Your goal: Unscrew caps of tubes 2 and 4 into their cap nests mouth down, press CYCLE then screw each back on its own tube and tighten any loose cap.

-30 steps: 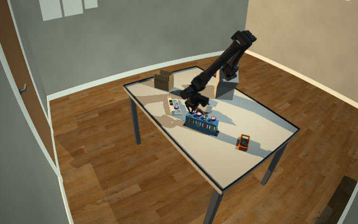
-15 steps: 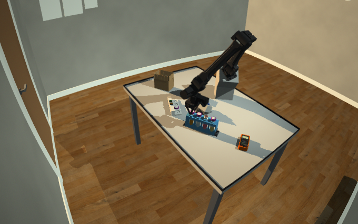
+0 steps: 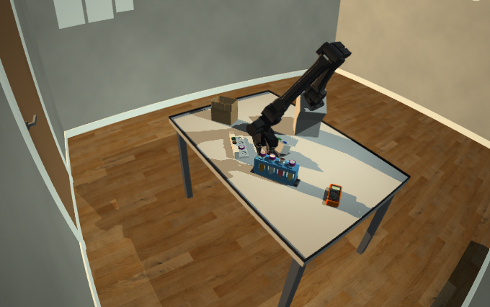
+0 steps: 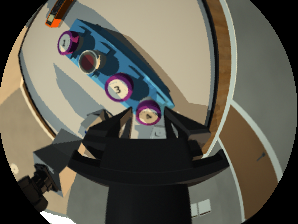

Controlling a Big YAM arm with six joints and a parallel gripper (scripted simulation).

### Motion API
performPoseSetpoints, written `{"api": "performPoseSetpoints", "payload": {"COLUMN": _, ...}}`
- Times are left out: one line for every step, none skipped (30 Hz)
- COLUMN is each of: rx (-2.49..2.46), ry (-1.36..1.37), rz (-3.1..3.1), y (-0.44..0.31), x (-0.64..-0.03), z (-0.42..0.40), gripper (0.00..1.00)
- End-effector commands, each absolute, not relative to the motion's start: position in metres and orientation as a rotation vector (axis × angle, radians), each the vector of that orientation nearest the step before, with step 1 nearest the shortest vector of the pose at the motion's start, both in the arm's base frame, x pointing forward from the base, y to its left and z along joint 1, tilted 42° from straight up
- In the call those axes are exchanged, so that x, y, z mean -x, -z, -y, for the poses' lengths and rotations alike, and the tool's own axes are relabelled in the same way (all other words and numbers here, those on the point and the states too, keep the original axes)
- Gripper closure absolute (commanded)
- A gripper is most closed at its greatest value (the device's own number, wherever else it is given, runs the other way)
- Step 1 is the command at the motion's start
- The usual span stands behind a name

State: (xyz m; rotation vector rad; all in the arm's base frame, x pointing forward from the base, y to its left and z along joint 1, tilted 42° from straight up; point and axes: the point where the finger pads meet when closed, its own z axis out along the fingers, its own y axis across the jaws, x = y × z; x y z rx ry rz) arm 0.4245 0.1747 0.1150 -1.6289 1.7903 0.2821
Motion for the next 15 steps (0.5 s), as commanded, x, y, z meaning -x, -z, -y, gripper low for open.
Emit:
{"api": "performPoseSetpoints", "payload": {"rx": 1.374, "ry": -0.395, "rz": -2.018, "y": -0.1175, "x": -0.4307, "z": -0.1742, "gripper": 0.51}}
{"api": "performPoseSetpoints", "payload": {"rx": 1.362, "ry": -0.396, "rz": -2.015, "y": -0.1214, "x": -0.4303, "z": -0.1741, "gripper": 0.51}}
{"api": "performPoseSetpoints", "payload": {"rx": 1.292, "ry": -0.432, "rz": -2.081, "y": -0.1175, "x": -0.4307, "z": -0.1742, "gripper": 0.51}}
{"api": "performPoseSetpoints", "payload": {"rx": 1.281, "ry": -0.434, "rz": -2.077, "y": -0.1215, "x": -0.4303, "z": -0.1741, "gripper": 0.51}}
{"api": "performPoseSetpoints", "payload": {"rx": 1.209, "ry": -0.469, "rz": -2.140, "y": -0.1175, "x": -0.4307, "z": -0.1742, "gripper": 0.51}}
{"api": "performPoseSetpoints", "payload": {"rx": 1.197, "ry": -0.470, "rz": -2.136, "y": -0.1215, "x": -0.4303, "z": -0.1741, "gripper": 0.51}}
{"api": "performPoseSetpoints", "payload": {"rx": 1.122, "ry": -0.505, "rz": -2.197, "y": -0.1175, "x": -0.4307, "z": -0.1742, "gripper": 0.51}}
{"api": "performPoseSetpoints", "payload": {"rx": 1.112, "ry": -0.507, "rz": -2.192, "y": -0.1215, "x": -0.4303, "z": -0.1741, "gripper": 0.51}}
{"api": "performPoseSetpoints", "payload": {"rx": 1.034, "ry": -0.541, "rz": -2.251, "y": -0.1176, "x": -0.4307, "z": -0.1742, "gripper": 0.51}}
{"api": "performPoseSetpoints", "payload": {"rx": 1.023, "ry": -0.543, "rz": -2.246, "y": -0.1215, "x": -0.4303, "z": -0.1741, "gripper": 0.51}}
{"api": "performPoseSetpoints", "payload": {"rx": 0.943, "ry": -0.576, "rz": -2.303, "y": -0.1176, "x": -0.4307, "z": -0.1742, "gripper": 0.51}}
{"api": "performPoseSetpoints", "payload": {"rx": 0.933, "ry": -0.578, "rz": -2.297, "y": -0.1215, "x": -0.4303, "z": -0.1741, "gripper": 0.51}}
{"api": "performPoseSetpoints", "payload": {"rx": 0.933, "ry": -0.578, "rz": -2.297, "y": -0.1215, "x": -0.4303, "z": -0.1741, "gripper": 0.51}}
{"api": "performPoseSetpoints", "payload": {"rx": 0.933, "ry": -0.578, "rz": -2.297, "y": -0.1215, "x": -0.4303, "z": -0.1741, "gripper": 0.51}}
{"api": "performPoseSetpoints", "payload": {"rx": 0.829, "ry": -0.617, "rz": -2.362, "y": -0.1176, "x": -0.4307, "z": -0.1743, "gripper": 0.51}}
